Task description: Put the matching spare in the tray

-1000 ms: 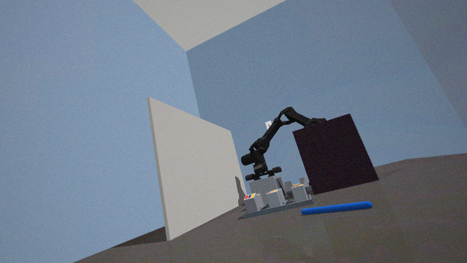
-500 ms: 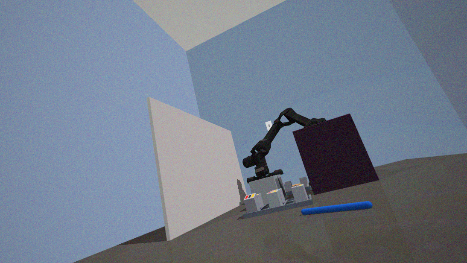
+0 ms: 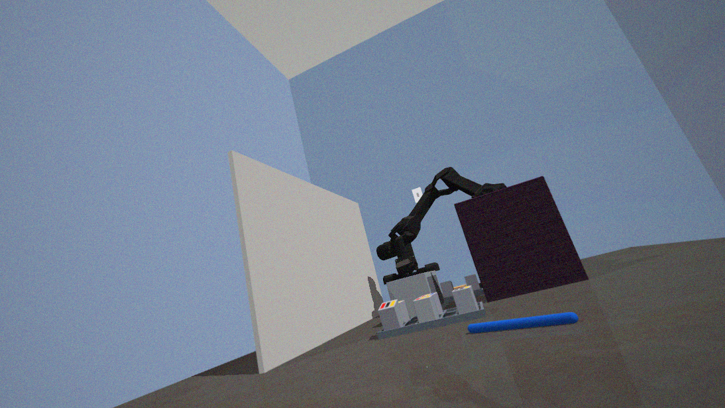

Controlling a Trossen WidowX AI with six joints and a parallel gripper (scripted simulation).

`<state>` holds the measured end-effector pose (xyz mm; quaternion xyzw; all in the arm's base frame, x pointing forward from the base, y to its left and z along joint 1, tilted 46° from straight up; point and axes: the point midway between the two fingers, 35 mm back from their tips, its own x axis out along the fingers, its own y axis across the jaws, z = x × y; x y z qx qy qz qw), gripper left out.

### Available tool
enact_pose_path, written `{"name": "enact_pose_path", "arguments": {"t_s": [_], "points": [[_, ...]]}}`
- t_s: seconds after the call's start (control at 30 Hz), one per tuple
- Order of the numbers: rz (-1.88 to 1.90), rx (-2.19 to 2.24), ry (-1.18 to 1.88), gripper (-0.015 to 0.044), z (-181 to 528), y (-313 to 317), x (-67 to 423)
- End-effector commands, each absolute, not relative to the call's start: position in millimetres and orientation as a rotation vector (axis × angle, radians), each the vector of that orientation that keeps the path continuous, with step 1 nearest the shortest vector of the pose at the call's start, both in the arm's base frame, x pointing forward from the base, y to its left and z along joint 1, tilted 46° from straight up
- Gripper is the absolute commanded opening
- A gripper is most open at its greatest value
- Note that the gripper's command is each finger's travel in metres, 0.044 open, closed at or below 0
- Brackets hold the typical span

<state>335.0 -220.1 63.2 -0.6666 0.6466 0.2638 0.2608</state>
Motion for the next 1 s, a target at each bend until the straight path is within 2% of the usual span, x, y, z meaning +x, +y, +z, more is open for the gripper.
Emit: {"name": "enact_pose_path", "arguments": {"t_s": [0.0,0.27,0.97], "points": [[0.712,-1.804,1.751,0.0440,63.6,-220.0,335.0],[0.725,-1.805,1.743,0.0440,133.2,-143.9,332.8],[0.734,-1.809,1.739,0.0440,130.9,-143.9,333.6]]}}
